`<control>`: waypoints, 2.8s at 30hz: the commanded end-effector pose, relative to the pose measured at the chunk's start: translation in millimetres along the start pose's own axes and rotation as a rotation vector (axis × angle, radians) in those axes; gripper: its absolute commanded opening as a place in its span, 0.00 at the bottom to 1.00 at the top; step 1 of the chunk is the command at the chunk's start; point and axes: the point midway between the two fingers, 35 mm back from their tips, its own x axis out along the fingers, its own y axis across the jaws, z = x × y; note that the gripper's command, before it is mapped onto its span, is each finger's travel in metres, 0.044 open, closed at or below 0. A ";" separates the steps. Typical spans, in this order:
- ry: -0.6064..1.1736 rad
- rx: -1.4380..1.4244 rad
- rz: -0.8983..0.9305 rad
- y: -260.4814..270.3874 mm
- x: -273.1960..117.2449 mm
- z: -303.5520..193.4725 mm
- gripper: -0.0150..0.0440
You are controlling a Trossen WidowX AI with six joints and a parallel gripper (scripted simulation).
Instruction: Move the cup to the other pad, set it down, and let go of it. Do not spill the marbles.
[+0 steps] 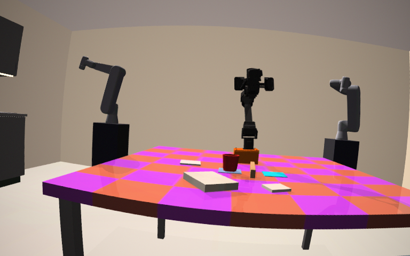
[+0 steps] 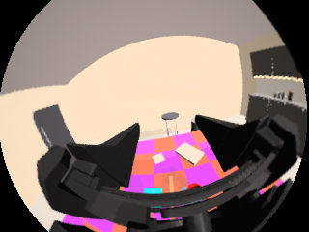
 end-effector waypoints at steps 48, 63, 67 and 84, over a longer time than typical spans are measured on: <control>1.503 -0.870 0.830 -90.9 -30.5 -292.9 0.50; 1.504 -0.870 0.831 -92.3 -33.8 -317.4 0.50; 1.504 -0.870 0.831 -92.6 -35.0 -323.8 0.50; 1.502 -0.863 0.828 -92.2 -37.0 -332.2 0.34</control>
